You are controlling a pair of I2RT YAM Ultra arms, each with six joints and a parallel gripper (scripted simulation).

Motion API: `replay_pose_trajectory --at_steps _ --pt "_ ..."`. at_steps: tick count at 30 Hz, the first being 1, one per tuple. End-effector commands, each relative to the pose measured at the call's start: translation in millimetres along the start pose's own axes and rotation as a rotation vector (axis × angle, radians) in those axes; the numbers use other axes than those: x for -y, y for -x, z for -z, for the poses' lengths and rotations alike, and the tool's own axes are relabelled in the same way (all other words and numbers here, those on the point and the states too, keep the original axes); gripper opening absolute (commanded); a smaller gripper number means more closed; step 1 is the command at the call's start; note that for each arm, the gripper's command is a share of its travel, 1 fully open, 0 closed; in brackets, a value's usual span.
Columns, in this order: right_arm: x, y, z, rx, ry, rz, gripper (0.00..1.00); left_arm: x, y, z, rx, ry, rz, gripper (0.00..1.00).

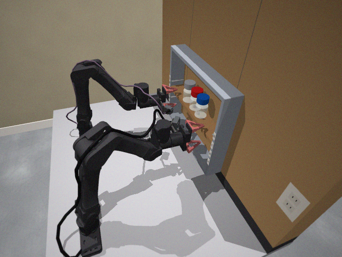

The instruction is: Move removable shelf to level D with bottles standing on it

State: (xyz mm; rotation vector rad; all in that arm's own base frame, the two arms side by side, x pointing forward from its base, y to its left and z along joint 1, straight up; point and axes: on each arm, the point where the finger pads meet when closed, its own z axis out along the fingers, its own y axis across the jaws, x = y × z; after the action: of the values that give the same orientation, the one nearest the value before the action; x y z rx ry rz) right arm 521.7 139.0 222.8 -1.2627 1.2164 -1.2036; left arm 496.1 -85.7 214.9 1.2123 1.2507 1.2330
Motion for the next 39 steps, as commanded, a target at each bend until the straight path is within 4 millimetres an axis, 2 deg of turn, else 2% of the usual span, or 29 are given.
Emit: replay_pose_trajectory --at_steps 1,32,39 --pt "18 -1 -9 0.001 -0.038 -0.028 1.00 -12 -2 -10 -0.001 0.022 0.008 1.00" --pt "19 -1 -43 0.001 -0.038 -0.028 1.00 -12 -2 -44 -0.001 0.022 0.008 1.00" --pt "19 -1 -43 0.001 -0.038 -0.028 0.84 -12 -2 -44 -0.001 0.022 0.008 0.84"
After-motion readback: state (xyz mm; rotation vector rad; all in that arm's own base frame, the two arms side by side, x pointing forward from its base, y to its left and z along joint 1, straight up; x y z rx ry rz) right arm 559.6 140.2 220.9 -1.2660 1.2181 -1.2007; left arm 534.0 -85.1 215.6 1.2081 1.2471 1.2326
